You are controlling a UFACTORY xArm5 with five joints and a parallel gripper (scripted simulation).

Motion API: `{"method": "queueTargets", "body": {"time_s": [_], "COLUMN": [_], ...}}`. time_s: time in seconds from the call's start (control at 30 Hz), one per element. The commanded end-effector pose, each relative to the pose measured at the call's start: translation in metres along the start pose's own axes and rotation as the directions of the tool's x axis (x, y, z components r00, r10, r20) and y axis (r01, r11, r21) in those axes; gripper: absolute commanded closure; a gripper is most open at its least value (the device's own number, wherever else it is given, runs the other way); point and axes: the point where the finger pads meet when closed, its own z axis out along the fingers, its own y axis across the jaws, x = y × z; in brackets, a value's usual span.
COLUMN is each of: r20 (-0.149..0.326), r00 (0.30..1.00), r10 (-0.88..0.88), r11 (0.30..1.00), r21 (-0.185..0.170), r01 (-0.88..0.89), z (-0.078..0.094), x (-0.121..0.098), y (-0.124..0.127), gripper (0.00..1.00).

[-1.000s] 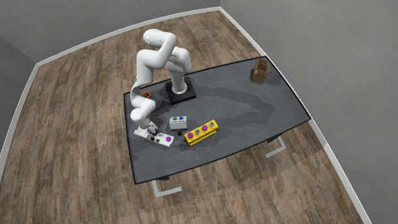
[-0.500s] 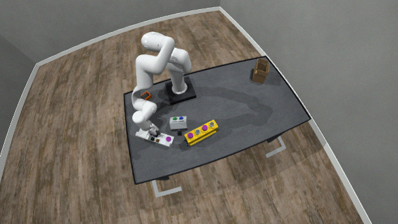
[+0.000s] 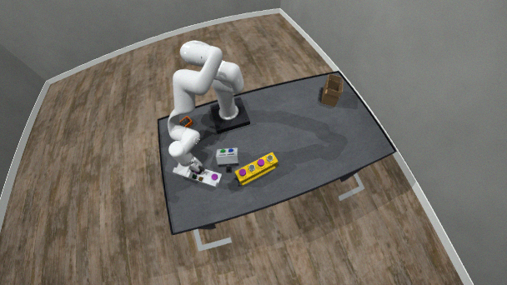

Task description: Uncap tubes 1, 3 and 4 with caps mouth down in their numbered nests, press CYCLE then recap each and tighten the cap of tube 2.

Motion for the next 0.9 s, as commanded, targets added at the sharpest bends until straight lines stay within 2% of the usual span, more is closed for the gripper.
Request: {"method": "queueTargets", "body": {"time_s": [0.0,0.87], "r20": [-0.003,-0.003], "r00": [1.000,1.000], "r10": [0.000,0.000], "r11": [1.000,1.000], "r21": [-0.007,-0.007], "r01": [0.000,0.000], "z": [-0.0005,0.0090], "x": [0.0010,0.0009], "y": [0.0001,0.0002], "gripper": [1.00,1.00]}}
